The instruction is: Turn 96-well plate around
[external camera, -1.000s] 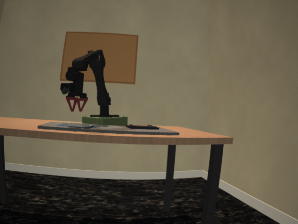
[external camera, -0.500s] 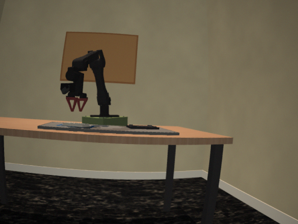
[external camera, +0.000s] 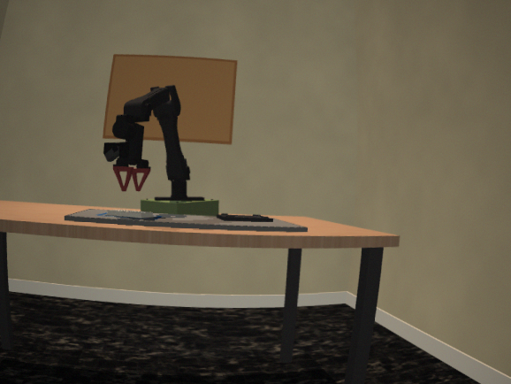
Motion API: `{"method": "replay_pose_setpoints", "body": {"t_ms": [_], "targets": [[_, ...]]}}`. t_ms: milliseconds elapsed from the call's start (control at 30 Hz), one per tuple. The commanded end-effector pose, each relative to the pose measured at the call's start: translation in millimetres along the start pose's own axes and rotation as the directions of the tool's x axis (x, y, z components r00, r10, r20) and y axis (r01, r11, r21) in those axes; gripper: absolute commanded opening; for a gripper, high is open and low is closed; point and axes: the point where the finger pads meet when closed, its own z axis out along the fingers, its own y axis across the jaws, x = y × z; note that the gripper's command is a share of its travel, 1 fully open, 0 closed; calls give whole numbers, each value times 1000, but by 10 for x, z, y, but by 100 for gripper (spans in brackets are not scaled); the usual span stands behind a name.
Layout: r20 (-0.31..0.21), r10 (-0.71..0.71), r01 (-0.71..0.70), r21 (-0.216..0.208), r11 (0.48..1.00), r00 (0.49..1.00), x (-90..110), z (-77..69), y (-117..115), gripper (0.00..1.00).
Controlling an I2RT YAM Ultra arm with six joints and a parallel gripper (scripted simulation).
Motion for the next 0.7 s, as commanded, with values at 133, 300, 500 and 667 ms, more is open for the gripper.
{"method": "replay_pose_setpoints", "body": {"t_ms": [133,300,500,667], "targets": [[0,1,-1,-26,1000,1000,2,-10,38,100],[0,1,-1,-26,1000,1000,2,40,39,100],[0,1,-1,-26,1000,1000,2,140,41,100],[0,1,-1,-26,1000,1000,2,223,43,100]]}}
